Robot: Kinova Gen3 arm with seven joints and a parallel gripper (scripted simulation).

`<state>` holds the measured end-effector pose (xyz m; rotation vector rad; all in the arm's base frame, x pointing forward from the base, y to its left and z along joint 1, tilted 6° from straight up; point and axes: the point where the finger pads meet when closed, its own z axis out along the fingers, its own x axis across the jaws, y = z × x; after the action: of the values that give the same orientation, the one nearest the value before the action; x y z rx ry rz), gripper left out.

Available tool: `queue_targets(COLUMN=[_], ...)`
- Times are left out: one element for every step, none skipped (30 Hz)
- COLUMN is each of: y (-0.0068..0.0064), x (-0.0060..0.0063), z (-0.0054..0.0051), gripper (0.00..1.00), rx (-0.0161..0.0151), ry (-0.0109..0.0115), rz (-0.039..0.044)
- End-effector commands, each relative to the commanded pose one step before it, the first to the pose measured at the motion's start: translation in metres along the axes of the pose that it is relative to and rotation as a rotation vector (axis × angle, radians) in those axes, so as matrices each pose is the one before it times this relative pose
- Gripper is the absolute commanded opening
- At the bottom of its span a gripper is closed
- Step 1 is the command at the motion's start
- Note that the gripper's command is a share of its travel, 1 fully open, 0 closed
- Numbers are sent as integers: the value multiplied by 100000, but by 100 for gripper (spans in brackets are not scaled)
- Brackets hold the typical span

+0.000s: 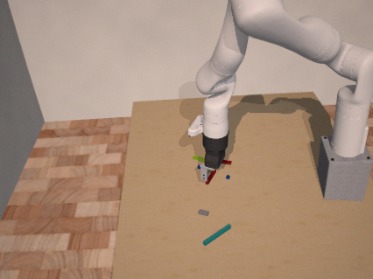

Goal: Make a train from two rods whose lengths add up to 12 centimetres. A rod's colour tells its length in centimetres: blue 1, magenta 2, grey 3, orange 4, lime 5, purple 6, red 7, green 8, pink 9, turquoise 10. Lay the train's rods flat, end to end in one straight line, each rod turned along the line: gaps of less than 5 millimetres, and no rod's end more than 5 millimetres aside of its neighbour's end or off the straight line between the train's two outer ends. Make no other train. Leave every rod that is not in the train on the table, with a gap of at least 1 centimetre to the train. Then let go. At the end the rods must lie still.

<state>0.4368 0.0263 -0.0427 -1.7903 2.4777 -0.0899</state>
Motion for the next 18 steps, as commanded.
queue_targets(y=[-149, 0, -68, -67, -65, -62, -60, -57, -54, -51, -48, -44, -41, -38, -34, -31, -27, 0], x=[259, 0, 116, 109, 101, 94, 88, 81, 75, 69, 63, 57, 51, 46, 41, 37, 32, 0], z=[35, 0, -12, -11, -11, -11, -10, -10, -9, -9, -8, -8, -7, -7, -6, -5, -5, 0], gripper=[100, 100, 100, 100, 100, 100, 100, 100, 100, 100, 100, 100, 100, 100, 100, 100, 100, 100], rx=[-158, 0, 45, 43, 42, 40, 38, 36, 34, 31, 29, 27, 25, 23, 20, 18, 16, 0], ry=[456, 0, -25, -26, -26, -26, -25, -25, -24, -23, -22, -21, -20, -18, -17, -16, -14, 0], rz=[2706, 0, 2487, 2368, 2248, 2127, 2005, 1883, 1761, 1639, 1518, 1398, 1280, 1164, 1050, 939, 832, 0])
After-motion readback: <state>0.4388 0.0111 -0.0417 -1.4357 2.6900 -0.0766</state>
